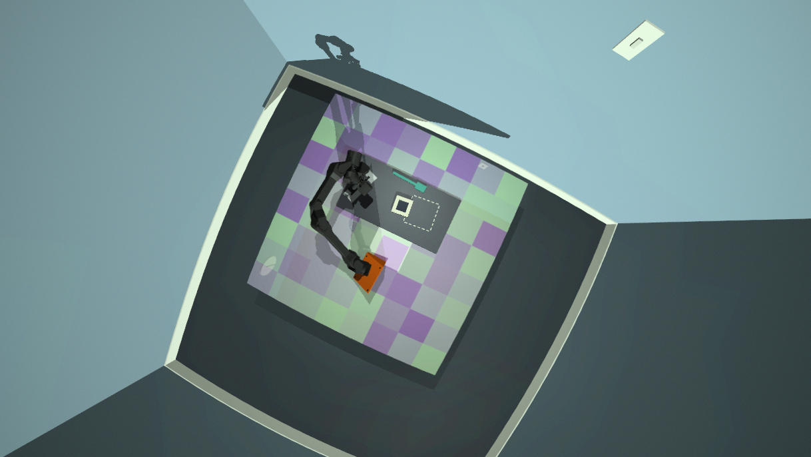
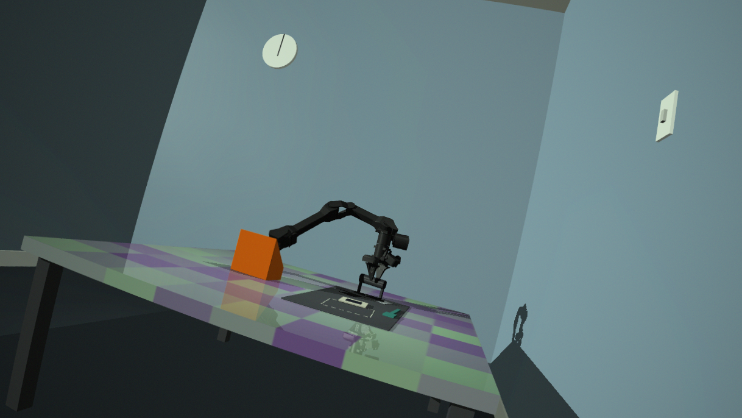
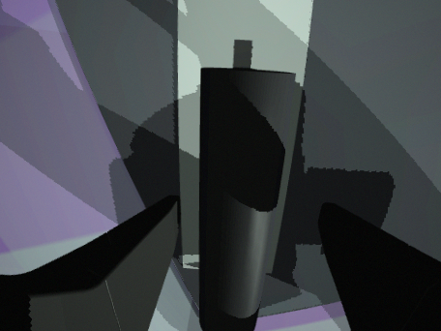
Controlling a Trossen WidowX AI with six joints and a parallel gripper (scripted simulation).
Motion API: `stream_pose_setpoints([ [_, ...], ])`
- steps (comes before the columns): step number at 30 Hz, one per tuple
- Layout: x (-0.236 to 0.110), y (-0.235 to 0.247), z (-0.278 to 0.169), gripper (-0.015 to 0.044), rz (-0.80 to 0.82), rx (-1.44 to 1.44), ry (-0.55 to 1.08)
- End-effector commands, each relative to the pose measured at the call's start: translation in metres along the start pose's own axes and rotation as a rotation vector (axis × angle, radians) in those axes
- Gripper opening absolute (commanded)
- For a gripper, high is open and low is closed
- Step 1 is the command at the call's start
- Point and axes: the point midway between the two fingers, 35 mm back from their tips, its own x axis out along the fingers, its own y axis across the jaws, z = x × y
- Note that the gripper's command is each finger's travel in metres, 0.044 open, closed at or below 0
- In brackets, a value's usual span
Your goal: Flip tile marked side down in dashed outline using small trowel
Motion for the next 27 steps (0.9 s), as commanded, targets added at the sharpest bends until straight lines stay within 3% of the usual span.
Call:
stream_pose_setpoints([
  [1, 0.0085, -0.0005, -0.0004, 0.0270, -0.004, 0.005, 0.004],
  [5, 0.0126, -0.0005, -0.0005, 0.0270, -0.004, 0.005, 0.005],
  [7, 0.0126, -0.0005, -0.0005, 0.0217, -0.004, 0.005, 0.005],
  [20, 0.0126, -0.0005, -0.0005, 0.0131, -0.004, 0.005, 0.005],
  [27, 0.0126, -0.0005, -0.0005, 0.0130, -0.004, 0.005, 0.005],
])
